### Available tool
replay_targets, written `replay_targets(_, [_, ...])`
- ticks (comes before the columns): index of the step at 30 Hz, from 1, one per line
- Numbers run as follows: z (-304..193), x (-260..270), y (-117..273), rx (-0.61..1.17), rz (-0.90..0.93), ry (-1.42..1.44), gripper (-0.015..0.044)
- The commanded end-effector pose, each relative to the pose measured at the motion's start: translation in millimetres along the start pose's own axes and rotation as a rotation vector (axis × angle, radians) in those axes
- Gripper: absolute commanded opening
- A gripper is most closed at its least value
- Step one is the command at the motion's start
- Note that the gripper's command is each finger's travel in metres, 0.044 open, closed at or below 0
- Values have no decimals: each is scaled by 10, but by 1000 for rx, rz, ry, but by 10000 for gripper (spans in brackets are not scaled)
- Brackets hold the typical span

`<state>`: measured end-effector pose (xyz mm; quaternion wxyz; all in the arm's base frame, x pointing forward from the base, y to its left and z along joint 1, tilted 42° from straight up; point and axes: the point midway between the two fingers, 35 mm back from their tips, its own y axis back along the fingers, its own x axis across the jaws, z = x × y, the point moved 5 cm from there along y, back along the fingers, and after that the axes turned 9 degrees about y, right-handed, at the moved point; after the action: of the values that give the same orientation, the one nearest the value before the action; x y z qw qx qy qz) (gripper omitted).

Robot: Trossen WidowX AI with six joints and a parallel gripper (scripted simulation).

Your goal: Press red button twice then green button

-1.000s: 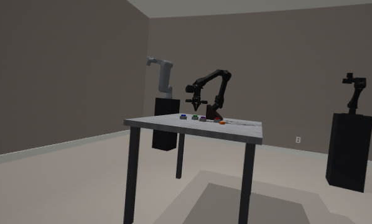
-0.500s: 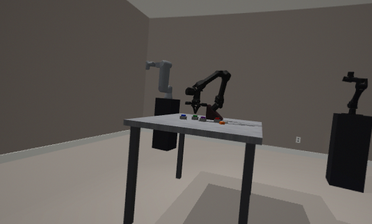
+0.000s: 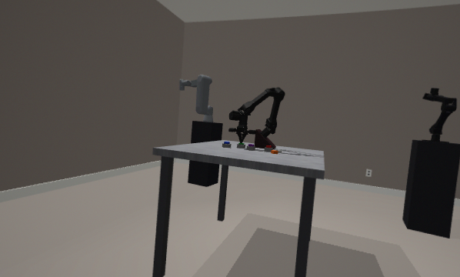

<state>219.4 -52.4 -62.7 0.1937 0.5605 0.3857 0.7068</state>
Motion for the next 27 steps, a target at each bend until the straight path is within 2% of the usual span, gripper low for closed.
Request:
replay_targets(1, [-25, 17, -37, 6, 12, -9, 20])
replay_targets(16, [-25, 17, -37, 6, 12, -9, 20])
replay_targets(20, [-21, 8, 279, 6, 10, -9, 20])
replay_targets(24, [-23, 10, 304, 6, 11, -10, 20])
replay_targets(27, [179, 170, 402, 8, -7, -15, 99])
